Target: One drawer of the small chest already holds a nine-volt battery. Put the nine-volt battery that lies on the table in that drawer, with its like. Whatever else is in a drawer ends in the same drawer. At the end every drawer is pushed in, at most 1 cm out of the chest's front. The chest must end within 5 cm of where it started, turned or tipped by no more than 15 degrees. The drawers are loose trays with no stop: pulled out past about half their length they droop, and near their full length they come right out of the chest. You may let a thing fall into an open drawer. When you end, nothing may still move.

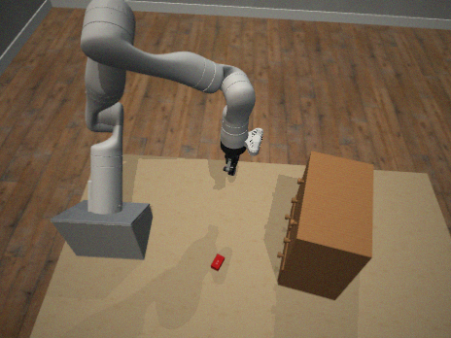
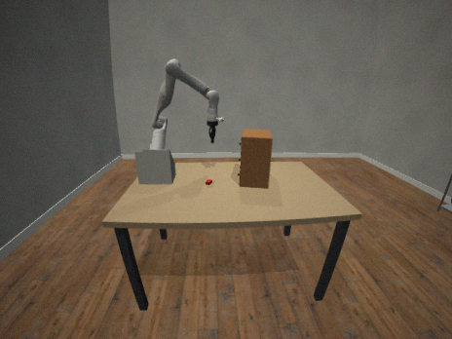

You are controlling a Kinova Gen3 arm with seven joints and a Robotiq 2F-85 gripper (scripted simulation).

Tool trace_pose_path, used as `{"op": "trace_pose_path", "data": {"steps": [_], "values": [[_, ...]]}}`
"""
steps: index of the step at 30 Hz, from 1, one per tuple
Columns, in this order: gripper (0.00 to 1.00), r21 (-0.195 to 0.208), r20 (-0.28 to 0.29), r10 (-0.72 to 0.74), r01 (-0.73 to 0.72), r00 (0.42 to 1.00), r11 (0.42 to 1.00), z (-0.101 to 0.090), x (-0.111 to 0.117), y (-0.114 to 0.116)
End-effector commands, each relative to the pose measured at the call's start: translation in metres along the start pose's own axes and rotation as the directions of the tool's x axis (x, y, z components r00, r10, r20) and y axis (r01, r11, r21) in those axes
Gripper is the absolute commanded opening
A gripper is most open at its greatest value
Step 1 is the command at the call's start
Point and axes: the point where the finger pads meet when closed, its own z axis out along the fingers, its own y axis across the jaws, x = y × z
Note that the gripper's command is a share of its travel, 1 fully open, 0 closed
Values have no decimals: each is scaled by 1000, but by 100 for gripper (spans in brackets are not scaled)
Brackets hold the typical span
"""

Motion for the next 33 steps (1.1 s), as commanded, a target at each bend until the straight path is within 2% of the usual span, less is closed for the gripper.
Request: {"op": "trace_pose_path", "data": {"steps": [1,7,11,15,20,22,28,33], "values": [[0,0,-1,0,0,1000,1000,0,0,0],[0,0,-1,0,0,1000,1000,-1,1,1],[0,0,-1,0,0,1000,1000,-5,2,13],[0,0,-1,0,0,1000,1000,-13,4,39],[0,0,-1,0,0,1000,1000,-27,9,83],[0,0,-1,0,0,1000,1000,-27,9,83],[0,0,-1,0,0,1000,1000,-41,13,128],[0,0,-1,0,0,1000,1000,-46,15,144]]}}
